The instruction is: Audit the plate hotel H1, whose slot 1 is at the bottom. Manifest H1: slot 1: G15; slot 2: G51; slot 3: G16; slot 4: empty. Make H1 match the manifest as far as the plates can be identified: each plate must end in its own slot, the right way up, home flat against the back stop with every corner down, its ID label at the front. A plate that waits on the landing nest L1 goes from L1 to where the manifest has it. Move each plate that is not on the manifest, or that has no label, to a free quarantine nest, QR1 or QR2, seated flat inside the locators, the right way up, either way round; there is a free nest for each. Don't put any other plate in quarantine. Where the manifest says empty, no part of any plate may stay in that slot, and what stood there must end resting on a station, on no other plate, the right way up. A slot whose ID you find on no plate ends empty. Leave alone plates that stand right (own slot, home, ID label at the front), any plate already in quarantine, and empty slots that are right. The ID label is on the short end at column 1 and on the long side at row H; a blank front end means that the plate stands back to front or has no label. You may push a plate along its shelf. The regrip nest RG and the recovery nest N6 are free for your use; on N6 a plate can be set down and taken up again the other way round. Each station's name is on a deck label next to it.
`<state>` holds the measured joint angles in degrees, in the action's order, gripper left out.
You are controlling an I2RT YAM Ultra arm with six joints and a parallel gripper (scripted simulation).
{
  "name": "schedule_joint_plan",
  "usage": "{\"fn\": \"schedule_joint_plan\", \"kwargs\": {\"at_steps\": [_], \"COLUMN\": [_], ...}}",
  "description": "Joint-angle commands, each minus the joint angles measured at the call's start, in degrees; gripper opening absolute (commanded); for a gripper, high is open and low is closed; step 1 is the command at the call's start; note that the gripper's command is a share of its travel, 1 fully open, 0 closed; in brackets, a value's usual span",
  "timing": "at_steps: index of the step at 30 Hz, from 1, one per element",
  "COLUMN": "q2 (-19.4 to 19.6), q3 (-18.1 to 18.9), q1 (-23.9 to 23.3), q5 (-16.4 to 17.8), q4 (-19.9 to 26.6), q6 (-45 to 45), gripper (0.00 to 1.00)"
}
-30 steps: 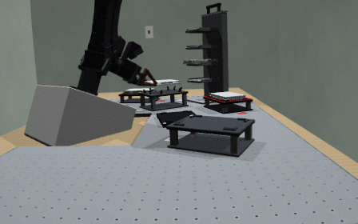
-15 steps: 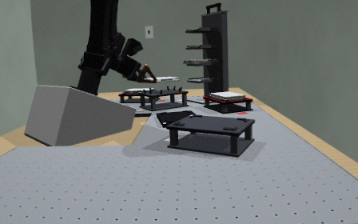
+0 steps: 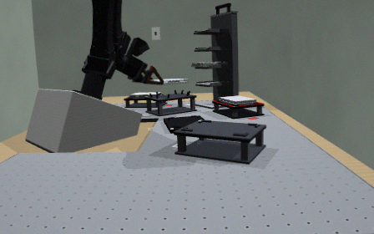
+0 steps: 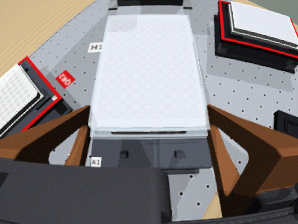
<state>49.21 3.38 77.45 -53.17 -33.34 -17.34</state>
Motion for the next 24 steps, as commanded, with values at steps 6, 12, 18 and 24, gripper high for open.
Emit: {"fn": "schedule_joint_plan", "kwargs": {"at_steps": [6,12,18,24], "q2": [-0.2,-0.3,-0.4,-0.5], "q3": [0.3,0.3,0.4,0.4], "q1": [0.0,0.1,0.1,0.1], "q5": [-0.4,-0.4,-0.4,-0.4], "q4": [0.9,1.0,1.1,1.2], "q6": [0.0,0.0,0.0,0.0], "gripper": [0.86,0.86,0.86,0.86]}}
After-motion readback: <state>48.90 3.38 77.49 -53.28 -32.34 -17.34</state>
